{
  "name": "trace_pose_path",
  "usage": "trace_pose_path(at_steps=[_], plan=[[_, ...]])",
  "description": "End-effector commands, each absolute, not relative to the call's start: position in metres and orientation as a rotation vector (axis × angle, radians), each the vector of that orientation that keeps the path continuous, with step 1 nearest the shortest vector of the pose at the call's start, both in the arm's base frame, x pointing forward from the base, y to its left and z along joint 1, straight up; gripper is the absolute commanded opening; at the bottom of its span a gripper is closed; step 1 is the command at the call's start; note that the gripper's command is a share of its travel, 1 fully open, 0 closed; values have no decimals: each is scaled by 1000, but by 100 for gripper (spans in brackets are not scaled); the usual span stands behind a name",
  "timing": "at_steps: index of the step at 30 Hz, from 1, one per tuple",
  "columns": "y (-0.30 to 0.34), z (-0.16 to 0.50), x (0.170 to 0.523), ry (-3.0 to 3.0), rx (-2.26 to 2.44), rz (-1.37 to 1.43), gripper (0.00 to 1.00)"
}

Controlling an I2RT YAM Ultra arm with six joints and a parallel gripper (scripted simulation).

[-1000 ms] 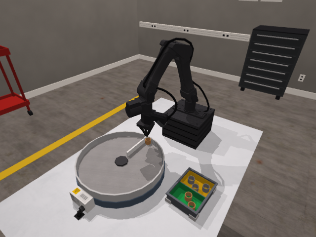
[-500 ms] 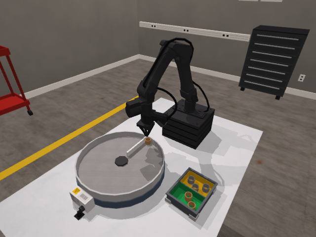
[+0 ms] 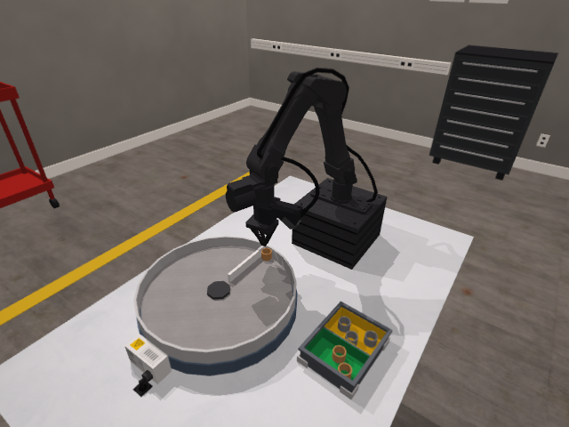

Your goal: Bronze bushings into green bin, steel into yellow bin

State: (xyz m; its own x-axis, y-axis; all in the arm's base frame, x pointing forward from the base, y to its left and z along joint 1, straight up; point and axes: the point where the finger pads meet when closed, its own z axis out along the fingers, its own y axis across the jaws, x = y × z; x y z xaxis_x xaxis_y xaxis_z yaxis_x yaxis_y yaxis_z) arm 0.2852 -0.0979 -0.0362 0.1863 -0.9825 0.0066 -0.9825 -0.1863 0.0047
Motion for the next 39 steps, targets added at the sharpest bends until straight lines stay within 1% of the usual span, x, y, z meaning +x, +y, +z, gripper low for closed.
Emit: trace_pose_path(at_steps=[1, 11, 12, 13, 14, 18, 21, 23, 39], plan=[[-99, -29, 295, -2006, 2436, 23, 12], [-100, -35, 298, -2007, 2438, 34, 12], [-99, -38, 298, -2006, 2438, 33, 12], [-95, -49, 285, -1998, 2430, -17, 12], [-94, -54, 283, -1996, 2429, -25, 12], [-94, -61, 285, -1995, 2432, -17, 12], [-95, -63, 290, -1997, 2436, -1, 12], [-97, -52, 296, -2004, 2446, 53, 12], [-96, -52, 292, -2001, 2441, 27, 12]])
